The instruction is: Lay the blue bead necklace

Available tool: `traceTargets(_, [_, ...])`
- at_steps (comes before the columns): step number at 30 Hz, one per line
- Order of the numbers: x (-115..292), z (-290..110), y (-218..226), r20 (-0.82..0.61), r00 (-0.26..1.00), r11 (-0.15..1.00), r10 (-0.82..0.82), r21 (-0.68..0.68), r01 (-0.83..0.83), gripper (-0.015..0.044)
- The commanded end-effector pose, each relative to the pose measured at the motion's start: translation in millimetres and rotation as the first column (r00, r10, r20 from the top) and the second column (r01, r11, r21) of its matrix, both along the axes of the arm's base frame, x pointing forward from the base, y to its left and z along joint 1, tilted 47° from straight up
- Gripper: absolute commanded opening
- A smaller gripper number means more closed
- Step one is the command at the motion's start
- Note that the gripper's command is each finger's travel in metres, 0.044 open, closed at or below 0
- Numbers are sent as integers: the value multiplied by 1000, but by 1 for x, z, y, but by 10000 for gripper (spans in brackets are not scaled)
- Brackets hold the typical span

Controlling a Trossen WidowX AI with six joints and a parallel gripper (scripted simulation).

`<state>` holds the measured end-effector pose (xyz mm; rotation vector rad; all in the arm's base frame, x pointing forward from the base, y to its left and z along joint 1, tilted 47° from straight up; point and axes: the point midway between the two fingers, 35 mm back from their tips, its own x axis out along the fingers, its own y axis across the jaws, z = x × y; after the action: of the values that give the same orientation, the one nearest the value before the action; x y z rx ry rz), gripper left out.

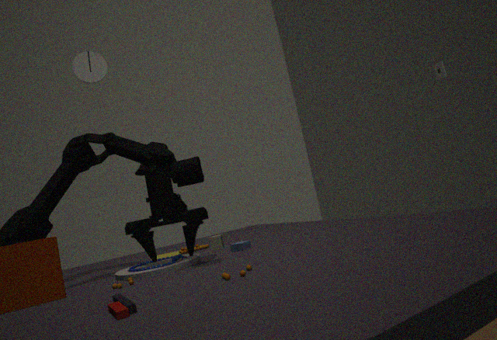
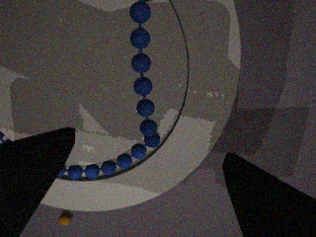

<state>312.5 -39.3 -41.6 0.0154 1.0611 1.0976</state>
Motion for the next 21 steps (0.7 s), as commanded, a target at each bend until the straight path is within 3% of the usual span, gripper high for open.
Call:
traceTargets(1, [0,0,0,1,1000,1000,4,-2,-4,440])
traceTargets(8, [3,28,-16,225,949,975,220,-42,-216,256])
traceTargets(13, [3,29,-17,232,946,974,227,-44,-223,125])
traceTargets(21, [4,19,-6,232,946,974,227,-44,-223,120])
